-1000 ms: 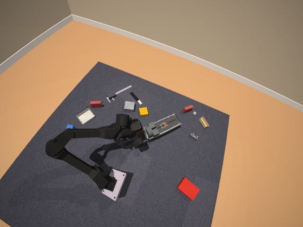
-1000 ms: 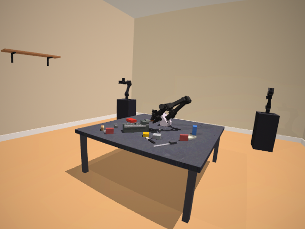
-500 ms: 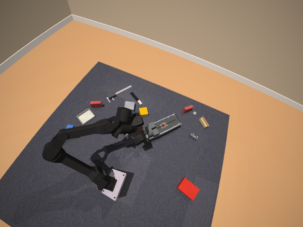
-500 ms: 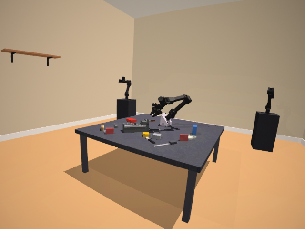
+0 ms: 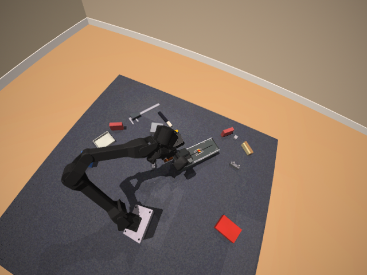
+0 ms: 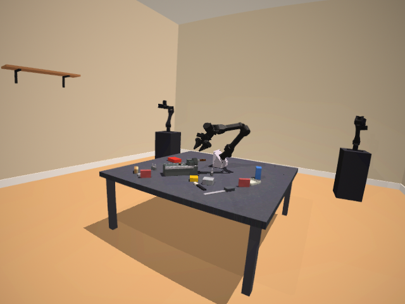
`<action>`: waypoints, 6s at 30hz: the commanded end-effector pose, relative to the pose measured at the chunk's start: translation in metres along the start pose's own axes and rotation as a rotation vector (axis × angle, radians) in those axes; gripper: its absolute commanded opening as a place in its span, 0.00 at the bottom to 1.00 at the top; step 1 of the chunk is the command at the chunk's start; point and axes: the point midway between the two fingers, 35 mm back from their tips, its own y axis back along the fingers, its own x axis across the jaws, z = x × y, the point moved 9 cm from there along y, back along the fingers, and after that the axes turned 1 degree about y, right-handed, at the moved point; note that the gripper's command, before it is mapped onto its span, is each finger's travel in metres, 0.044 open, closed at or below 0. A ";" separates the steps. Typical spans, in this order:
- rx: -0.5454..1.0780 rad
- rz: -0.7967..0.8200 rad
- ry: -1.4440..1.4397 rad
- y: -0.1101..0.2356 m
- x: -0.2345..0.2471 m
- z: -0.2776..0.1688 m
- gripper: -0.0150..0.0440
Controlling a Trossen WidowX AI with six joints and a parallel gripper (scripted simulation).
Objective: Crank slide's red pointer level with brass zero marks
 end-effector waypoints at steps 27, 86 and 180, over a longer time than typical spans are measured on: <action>-0.052 0.279 0.327 -0.094 -0.087 0.044 1.00; -0.021 -0.037 -0.044 0.015 0.012 -0.011 1.00; -0.038 -0.083 -0.110 -0.052 0.024 -0.105 0.25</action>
